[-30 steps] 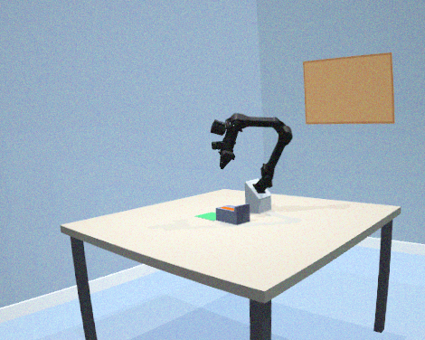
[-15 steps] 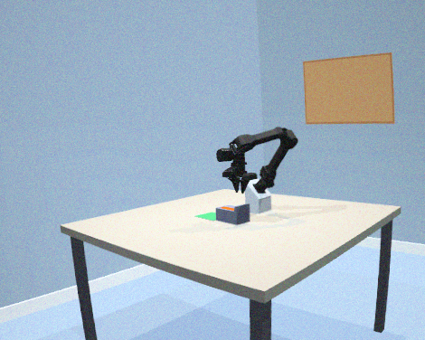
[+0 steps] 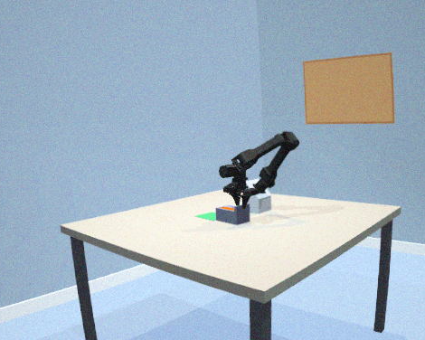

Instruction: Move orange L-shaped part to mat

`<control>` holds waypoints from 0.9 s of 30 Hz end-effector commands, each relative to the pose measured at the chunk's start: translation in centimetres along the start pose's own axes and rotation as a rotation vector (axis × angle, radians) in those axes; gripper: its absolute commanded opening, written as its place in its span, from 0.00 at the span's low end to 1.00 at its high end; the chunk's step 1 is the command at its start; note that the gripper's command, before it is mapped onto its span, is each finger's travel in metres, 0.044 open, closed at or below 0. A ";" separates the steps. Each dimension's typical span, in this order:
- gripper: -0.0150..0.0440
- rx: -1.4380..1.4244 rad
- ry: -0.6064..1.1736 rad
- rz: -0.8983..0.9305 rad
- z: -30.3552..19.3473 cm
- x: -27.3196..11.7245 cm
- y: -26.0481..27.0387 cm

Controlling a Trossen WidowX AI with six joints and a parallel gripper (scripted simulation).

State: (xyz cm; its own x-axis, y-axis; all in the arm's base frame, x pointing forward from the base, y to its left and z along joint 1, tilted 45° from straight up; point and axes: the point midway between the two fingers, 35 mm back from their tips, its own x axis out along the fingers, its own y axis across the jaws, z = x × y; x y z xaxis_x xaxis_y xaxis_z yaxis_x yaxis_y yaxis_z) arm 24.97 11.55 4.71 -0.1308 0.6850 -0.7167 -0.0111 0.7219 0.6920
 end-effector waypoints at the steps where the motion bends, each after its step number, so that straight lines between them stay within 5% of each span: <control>1: 0.56 0.009 0.003 0.005 -0.1 0.4 0.0; 27: 0.56 0.009 0.003 0.006 -0.2 3.9 0.0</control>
State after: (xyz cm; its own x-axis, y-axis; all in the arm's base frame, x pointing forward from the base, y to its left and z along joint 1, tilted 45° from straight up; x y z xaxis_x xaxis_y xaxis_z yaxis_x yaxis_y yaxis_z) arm 24.62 14.18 2.34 -0.1235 0.6904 -0.7128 -0.0169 0.7167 0.6972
